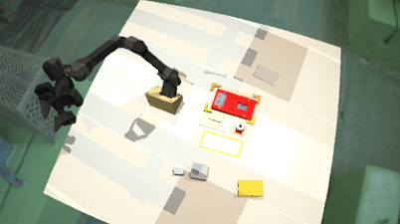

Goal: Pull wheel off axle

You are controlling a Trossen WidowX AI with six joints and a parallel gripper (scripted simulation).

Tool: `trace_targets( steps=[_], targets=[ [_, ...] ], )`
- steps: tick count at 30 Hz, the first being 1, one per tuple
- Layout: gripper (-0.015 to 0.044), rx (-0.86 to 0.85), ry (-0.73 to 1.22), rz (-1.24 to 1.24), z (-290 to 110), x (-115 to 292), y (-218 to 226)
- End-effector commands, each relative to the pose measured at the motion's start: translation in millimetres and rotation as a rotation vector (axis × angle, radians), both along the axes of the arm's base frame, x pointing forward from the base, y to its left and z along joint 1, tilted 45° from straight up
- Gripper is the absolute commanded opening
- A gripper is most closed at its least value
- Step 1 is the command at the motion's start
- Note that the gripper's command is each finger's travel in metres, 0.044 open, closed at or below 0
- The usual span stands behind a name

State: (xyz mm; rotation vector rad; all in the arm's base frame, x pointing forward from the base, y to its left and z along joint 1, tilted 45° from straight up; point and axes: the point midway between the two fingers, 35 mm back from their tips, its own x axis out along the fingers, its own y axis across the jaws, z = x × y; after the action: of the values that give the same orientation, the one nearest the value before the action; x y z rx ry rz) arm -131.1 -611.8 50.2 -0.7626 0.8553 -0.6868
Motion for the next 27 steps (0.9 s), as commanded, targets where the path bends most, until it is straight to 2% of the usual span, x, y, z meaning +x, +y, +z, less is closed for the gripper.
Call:
trace_targets(
  steps=[1,11,27],
  targets=[
    [0.0300,0.109,-0.089,0.017,-6.5,48.0,0.1],
    [0.0300,0.323,-0.232,0.053,-15.2,138.1,10.7],
    [0.0300,0.852,-0.439,0.034,-30.1,298.0,72.9]
  ],
)
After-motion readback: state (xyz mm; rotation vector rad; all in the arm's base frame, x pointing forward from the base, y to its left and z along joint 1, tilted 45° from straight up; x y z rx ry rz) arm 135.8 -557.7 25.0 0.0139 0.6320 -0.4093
